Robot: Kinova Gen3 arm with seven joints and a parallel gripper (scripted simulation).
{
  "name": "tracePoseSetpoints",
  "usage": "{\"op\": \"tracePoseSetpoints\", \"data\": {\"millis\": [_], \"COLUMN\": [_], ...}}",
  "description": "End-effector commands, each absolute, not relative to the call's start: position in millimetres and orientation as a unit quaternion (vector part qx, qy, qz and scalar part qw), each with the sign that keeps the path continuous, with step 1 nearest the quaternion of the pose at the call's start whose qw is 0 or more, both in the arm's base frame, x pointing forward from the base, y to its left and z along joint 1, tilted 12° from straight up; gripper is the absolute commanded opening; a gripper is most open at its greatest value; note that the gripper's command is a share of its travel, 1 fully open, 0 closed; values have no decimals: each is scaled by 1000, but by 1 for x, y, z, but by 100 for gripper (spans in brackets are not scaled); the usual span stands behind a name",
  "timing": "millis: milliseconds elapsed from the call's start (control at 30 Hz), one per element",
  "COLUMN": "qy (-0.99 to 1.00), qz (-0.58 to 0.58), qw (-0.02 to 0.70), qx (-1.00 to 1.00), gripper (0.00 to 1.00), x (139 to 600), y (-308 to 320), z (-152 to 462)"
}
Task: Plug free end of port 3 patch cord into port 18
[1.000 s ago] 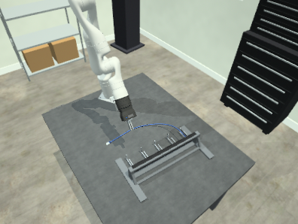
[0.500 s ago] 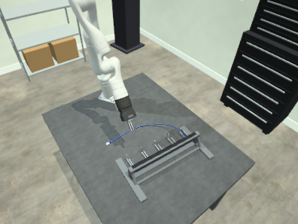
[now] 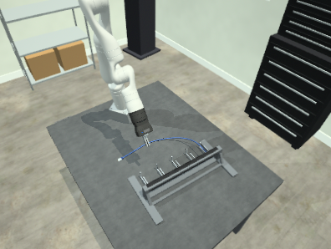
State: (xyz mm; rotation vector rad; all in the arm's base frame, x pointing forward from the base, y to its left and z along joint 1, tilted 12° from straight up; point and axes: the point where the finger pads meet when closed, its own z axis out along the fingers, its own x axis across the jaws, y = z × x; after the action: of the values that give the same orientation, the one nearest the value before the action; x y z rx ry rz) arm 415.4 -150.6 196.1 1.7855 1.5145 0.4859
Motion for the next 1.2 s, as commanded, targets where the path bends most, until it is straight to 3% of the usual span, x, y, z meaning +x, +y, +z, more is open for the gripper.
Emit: {"op": "tracePoseSetpoints", "data": {"millis": [0,1167], "qy": [588,588], "qz": [183,184], "qw": [365,365], "qx": [698,698], "gripper": [0,0], "x": [417,499], "y": [-156,-192], "z": [190,109]}}
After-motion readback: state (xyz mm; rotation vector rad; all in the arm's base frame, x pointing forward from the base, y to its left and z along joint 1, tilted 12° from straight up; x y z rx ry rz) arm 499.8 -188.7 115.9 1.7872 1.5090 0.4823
